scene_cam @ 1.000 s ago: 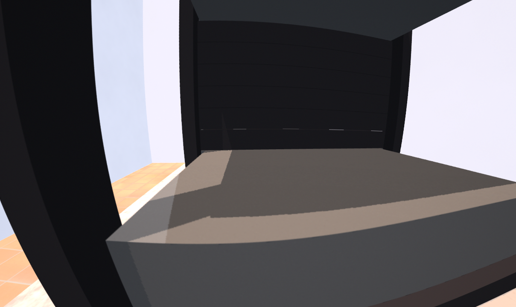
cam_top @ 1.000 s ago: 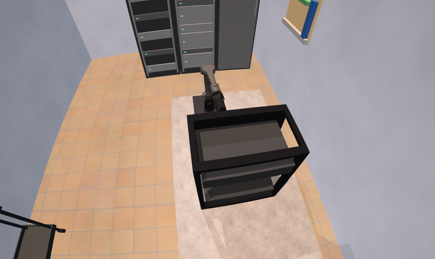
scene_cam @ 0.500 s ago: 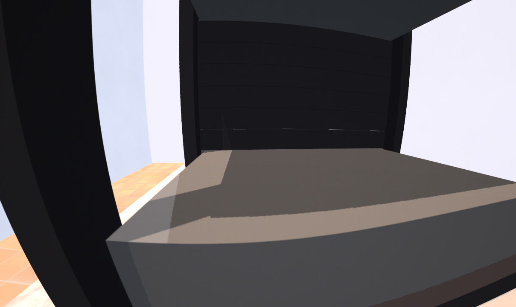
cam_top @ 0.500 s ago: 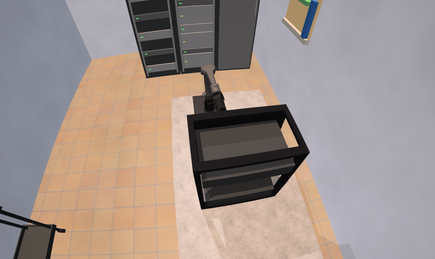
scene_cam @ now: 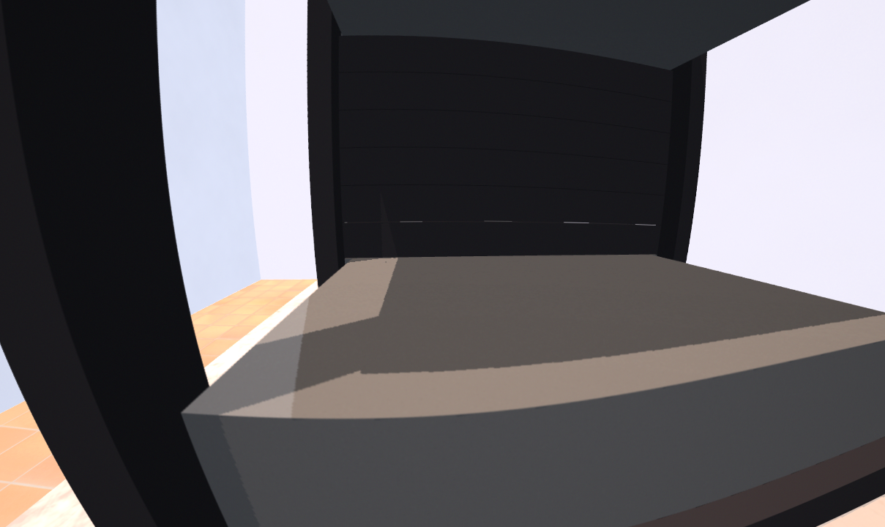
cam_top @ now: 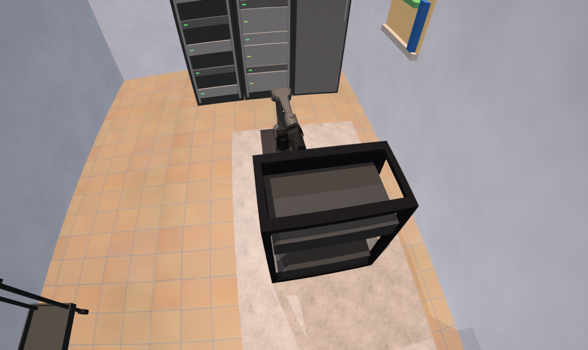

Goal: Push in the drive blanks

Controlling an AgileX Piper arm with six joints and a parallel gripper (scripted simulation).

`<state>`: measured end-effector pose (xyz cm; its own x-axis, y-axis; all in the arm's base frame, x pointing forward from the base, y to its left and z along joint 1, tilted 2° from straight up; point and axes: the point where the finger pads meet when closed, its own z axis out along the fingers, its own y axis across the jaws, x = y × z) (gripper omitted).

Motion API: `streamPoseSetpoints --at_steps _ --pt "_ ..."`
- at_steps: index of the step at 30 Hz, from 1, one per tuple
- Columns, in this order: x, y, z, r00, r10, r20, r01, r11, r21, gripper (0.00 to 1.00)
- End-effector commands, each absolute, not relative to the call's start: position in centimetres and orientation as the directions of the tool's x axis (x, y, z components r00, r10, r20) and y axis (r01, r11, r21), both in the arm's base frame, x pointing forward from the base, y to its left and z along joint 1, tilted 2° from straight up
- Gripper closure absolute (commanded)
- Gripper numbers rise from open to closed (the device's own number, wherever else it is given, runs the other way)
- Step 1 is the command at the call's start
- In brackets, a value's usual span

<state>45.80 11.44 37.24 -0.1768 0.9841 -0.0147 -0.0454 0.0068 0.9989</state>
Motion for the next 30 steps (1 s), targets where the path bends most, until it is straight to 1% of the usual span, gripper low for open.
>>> streamPoseSetpoints --at_steps 1,26,30 --pt "46.08 11.52 36.65 -0.178 0.984 -0.015 -0.030 0.010 0.999 1.00" --pt "46.34 11.54 36.67 -0.178 0.984 -0.015 -0.030 0.010 0.999 1.00" --pt "45.49 11.38 36.64 -0.178 0.984 -0.015 -0.030 0.010 0.999 1.00"
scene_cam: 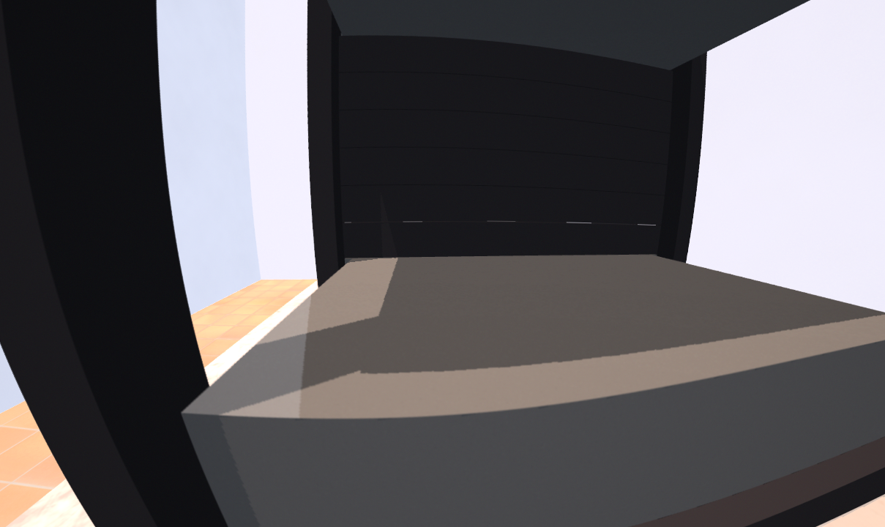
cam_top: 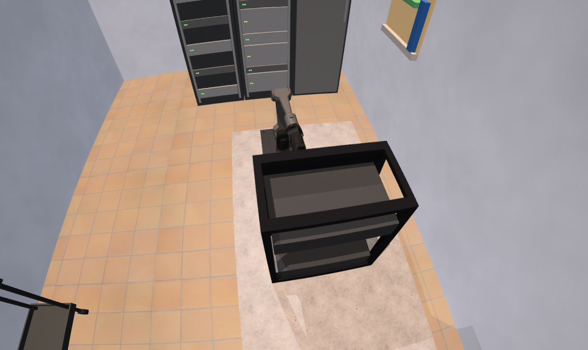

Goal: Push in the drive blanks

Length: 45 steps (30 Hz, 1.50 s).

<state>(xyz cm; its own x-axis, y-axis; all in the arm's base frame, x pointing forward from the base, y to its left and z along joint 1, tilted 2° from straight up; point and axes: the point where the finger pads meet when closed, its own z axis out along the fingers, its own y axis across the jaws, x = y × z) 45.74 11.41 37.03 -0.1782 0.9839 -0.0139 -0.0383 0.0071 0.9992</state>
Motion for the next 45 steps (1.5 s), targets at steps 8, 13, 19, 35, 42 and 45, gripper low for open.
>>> streamPoseSetpoints --at_steps 8,13,19,35,42,45 --pt "38.8 10.2 36.5 -0.178 0.984 -0.015 -0.030 0.010 0.999 1.00" --pt "36.8 9.8 36.4 -0.178 0.984 -0.015 -0.030 0.010 0.999 1.00" --pt "35.5 9.5 36.4 -0.178 0.984 -0.015 -0.030 0.010 0.999 1.00" --pt "35.1 9.5 38.8 -0.178 0.984 -0.015 -0.030 0.010 0.999 1.00" --pt "34.9 9.5 39.8 -0.178 0.984 -0.015 -0.030 0.010 0.999 1.00" --pt "34.9 9.5 39.8 -0.178 0.984 -0.015 -0.030 0.010 0.999 1.00"
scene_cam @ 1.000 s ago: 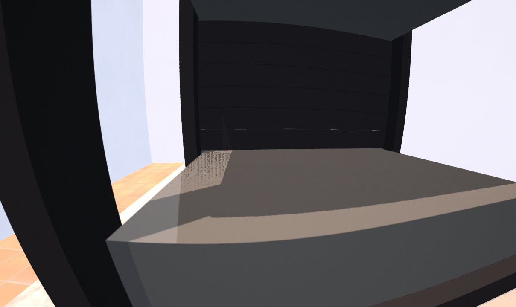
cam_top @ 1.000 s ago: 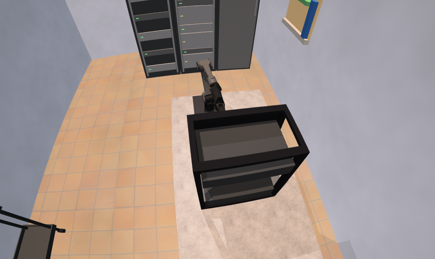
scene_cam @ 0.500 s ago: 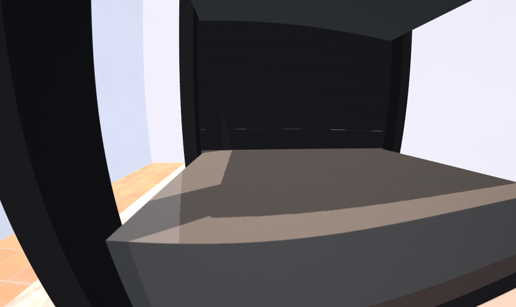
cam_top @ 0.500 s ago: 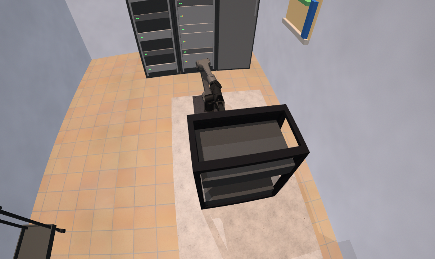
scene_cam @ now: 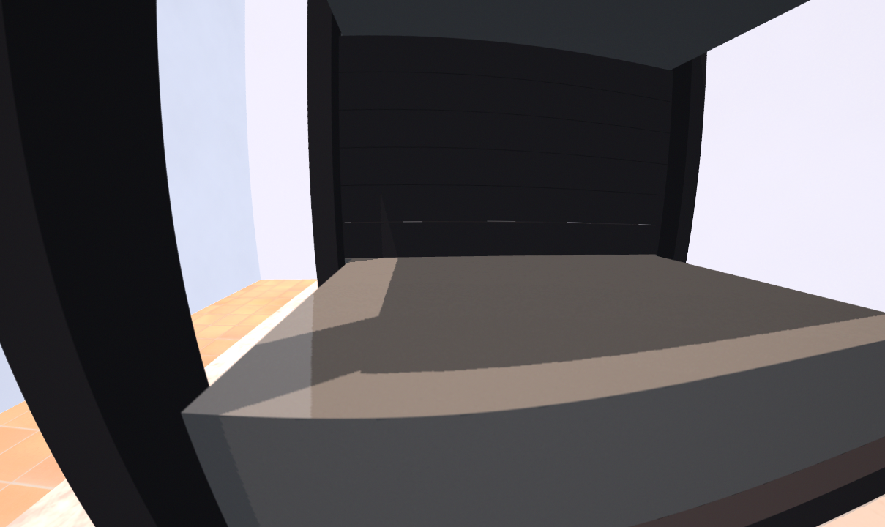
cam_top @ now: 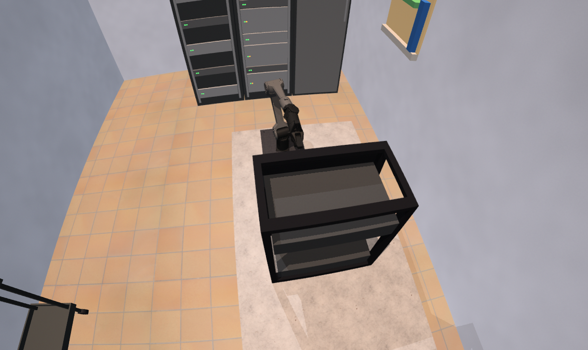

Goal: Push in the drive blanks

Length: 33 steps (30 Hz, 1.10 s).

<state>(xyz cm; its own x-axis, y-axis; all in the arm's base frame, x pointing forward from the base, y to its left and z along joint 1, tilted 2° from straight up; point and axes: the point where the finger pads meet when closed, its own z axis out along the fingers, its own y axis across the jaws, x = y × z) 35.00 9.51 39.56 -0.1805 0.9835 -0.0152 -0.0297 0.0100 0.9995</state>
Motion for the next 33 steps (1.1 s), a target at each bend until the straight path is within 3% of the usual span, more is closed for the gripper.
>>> streamPoseSetpoints --at_steps 1,7,20,33 --pt "34.9 9.5 39.8 -0.178 0.984 -0.015 -0.030 0.010 0.999 1.00" --pt "35.8 9.7 39.8 -0.178 0.984 -0.015 -0.030 0.010 0.999 1.00" --pt "41.3 10.7 40.0 -0.178 0.984 -0.015 -0.030 0.010 0.999 1.00" --pt "41.5 10.7 40.0 -0.178 0.984 -0.015 -0.030 0.010 0.999 1.00"
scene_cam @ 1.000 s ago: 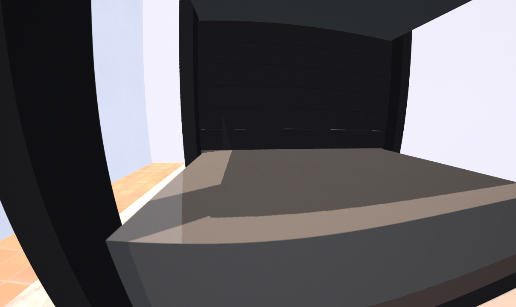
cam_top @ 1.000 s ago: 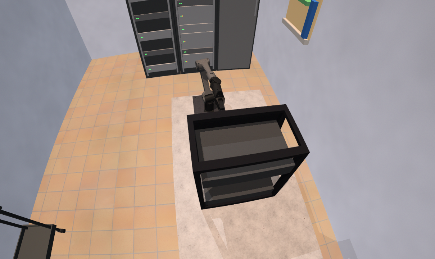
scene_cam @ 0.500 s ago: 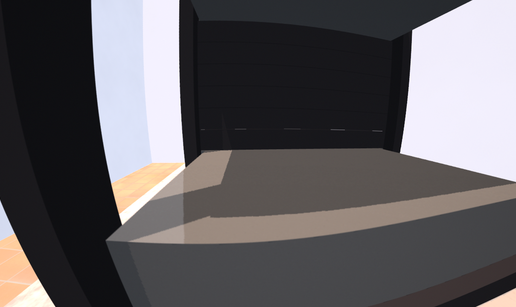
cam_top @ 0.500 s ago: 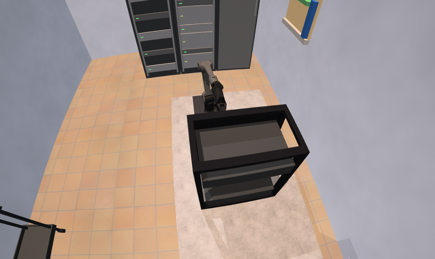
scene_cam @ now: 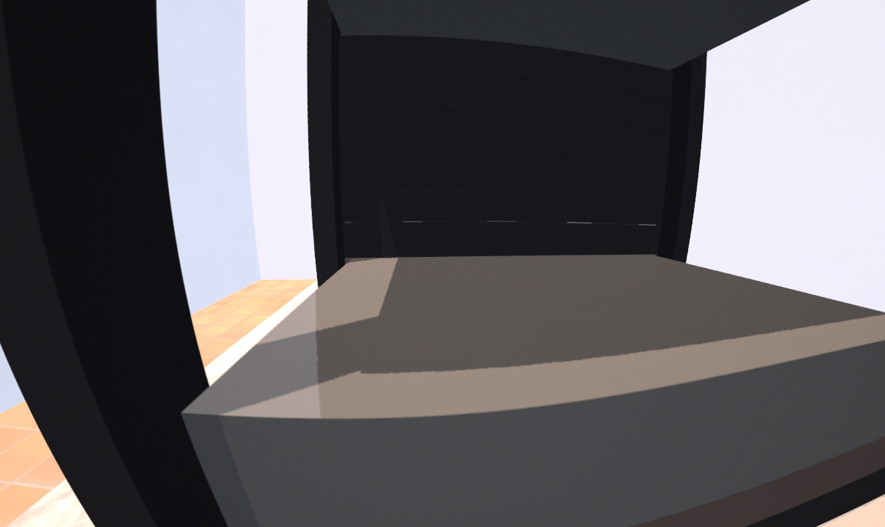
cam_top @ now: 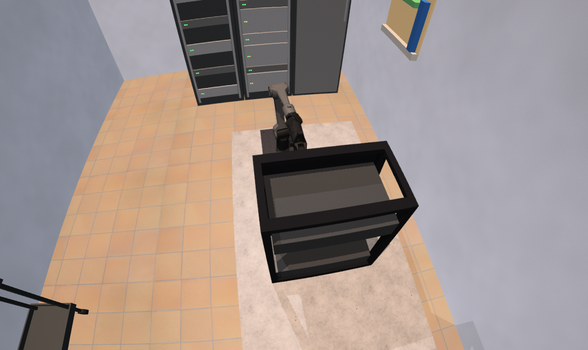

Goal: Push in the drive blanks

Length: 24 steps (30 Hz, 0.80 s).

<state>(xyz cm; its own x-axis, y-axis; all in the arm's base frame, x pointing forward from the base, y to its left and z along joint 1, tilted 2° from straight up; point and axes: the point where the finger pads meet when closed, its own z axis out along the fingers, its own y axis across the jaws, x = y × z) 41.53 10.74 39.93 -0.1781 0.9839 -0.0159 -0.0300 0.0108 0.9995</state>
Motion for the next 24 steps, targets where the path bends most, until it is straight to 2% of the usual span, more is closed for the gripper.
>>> streamPoseSetpoints --at_steps 1,24 --pt "41.5 10.7 40.0 -0.178 0.984 -0.015 -0.030 0.010 0.999 1.00" --pt "42.7 10.9 40.1 -0.178 0.984 -0.015 -0.030 0.010 0.999 1.00"
